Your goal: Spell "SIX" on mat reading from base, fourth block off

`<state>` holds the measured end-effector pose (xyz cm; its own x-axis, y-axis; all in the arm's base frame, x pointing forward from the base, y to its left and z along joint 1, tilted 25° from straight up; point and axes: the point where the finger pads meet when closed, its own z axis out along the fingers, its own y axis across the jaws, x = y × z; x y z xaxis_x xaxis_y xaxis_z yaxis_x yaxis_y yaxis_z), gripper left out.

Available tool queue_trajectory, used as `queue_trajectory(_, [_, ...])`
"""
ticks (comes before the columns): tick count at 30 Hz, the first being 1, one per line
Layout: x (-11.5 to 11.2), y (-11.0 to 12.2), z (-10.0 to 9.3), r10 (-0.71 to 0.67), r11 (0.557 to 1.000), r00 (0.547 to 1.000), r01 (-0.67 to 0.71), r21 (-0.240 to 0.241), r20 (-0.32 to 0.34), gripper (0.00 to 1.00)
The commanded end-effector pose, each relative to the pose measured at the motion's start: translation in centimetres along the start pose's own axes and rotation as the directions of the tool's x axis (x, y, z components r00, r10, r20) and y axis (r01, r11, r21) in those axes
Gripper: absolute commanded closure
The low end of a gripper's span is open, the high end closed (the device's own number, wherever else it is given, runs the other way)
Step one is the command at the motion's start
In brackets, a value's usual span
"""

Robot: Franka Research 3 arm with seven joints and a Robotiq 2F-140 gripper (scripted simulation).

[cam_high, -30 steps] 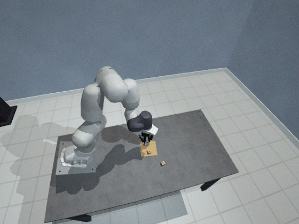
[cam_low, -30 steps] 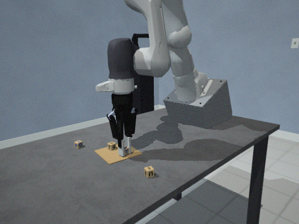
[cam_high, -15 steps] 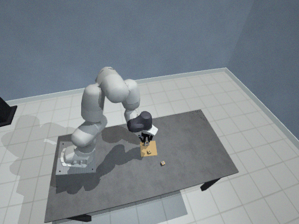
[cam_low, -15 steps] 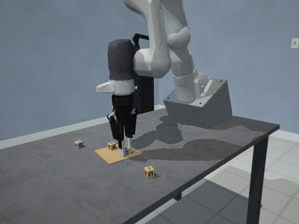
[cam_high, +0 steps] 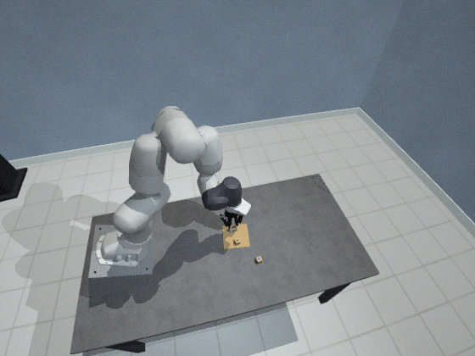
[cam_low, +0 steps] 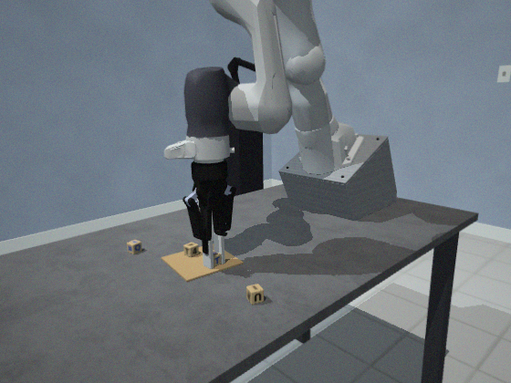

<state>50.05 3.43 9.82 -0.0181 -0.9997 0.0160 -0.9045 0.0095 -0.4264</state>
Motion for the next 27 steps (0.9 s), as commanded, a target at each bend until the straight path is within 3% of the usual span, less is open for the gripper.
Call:
queue_trajectory(1, [-0.10,-0.16,-0.01,0.003,1.000,1.000,-0.003,0.004,0.002,0.87])
queue_trajectory(19, [-0.10,-0.16,-0.01,0.003,1.000,1.000,-0.003,0.004,0.002,0.87])
queue_trajectory(27, [-0.10,-0.16,-0.01,0.003,1.000,1.000,-0.003,0.004,0.002,0.80])
